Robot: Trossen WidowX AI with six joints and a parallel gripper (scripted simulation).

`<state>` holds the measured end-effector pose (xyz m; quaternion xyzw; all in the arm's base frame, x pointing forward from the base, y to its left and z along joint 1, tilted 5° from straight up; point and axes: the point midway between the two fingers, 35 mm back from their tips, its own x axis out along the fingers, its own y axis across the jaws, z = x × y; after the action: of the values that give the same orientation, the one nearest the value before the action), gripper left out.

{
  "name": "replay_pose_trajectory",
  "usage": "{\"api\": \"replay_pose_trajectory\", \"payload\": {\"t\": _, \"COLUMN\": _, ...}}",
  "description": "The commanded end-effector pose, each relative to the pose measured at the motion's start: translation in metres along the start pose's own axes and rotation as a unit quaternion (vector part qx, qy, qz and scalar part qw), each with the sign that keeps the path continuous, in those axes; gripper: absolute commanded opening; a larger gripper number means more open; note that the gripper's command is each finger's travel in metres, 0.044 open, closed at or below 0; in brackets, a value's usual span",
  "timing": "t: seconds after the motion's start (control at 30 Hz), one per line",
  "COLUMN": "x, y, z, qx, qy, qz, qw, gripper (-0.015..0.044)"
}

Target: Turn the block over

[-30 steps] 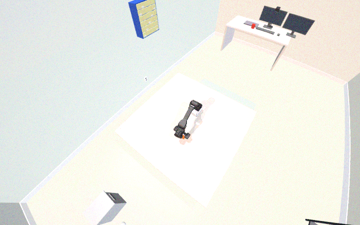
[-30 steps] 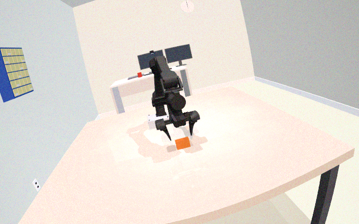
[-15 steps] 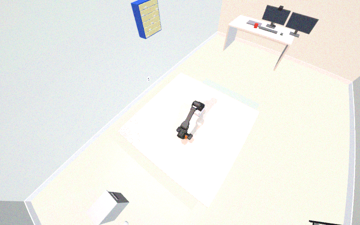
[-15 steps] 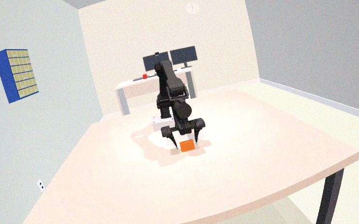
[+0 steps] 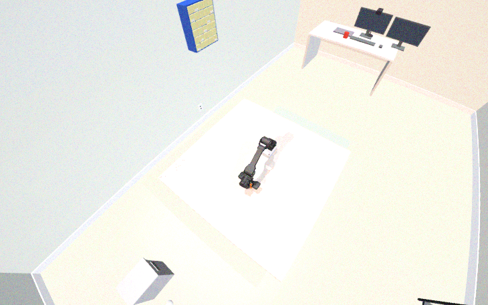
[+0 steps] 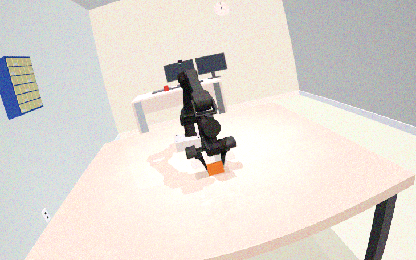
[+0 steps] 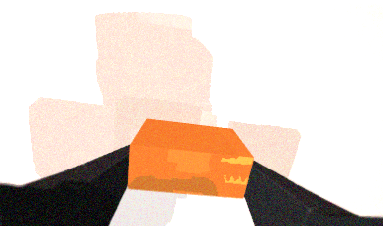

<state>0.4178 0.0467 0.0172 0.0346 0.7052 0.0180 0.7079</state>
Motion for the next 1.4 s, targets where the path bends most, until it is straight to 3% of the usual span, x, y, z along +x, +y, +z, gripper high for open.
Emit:
{"api": "replay_pose_trajectory", "payload": {"t": 0.0, "x": 0.0, "y": 0.0, "z": 0.0, "qx": 0.002, "qy": 0.0, "qz": 0.002, "qw": 1.0, "gripper": 0.0222}}
{"api": "replay_pose_trajectory", "payload": {"t": 0.3, "x": 0.0, "y": 0.0, "z": 0.0, "qx": 0.002, "qy": 0.0, "qz": 0.002, "qw": 1.0, "gripper": 0.0162}}
{"api": "replay_pose_trajectory", "payload": {"t": 0.5, "x": -0.028, "y": 0.0, "z": 0.0, "qx": 0.002, "qy": 0.0, "qz": 0.002, "qw": 1.0, "gripper": 0.0005}}
{"api": "replay_pose_trajectory", "payload": {"t": 1.37, "x": -0.016, "y": 0.001, "z": 0.006, "qx": -0.001, "qy": -0.143, "qz": -0.003, "qw": 0.99, "gripper": 0.0}}
